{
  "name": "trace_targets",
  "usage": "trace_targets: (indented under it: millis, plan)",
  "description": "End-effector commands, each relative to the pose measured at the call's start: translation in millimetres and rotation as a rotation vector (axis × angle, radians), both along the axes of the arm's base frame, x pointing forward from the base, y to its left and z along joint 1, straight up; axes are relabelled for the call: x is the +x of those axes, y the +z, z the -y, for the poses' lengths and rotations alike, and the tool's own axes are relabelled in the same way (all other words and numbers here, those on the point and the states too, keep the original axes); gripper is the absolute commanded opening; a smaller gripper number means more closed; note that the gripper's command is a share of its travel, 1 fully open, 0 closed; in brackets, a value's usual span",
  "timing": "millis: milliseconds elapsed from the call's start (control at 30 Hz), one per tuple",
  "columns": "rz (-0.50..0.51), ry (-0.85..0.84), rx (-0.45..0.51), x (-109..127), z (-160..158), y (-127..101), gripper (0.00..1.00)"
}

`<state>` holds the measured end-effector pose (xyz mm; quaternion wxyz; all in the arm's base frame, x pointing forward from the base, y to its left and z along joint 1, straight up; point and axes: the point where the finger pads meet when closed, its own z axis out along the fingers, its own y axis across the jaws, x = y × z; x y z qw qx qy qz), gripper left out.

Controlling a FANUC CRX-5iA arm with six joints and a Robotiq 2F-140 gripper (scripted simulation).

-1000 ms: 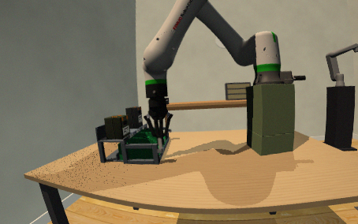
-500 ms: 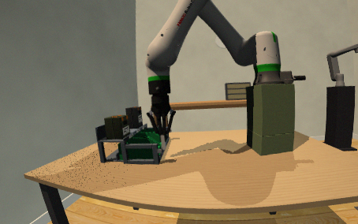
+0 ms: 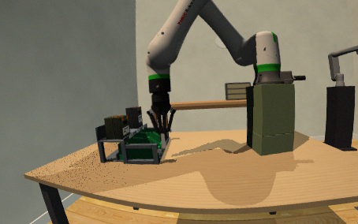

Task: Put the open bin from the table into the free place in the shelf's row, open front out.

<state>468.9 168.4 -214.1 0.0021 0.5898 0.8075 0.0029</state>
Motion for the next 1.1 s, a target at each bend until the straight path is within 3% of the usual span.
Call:
trace_targets:
  millis: [0,533,1067]
  plan:
    - [0.000,0.000,0.000,0.1,0.0,9.4,0.00]
    - [0.000,0.000,0.000,-0.2,0.1,51.9,0.00]
    - [0.000,0.000,0.000,-0.2,0.1,55.2,0.00]
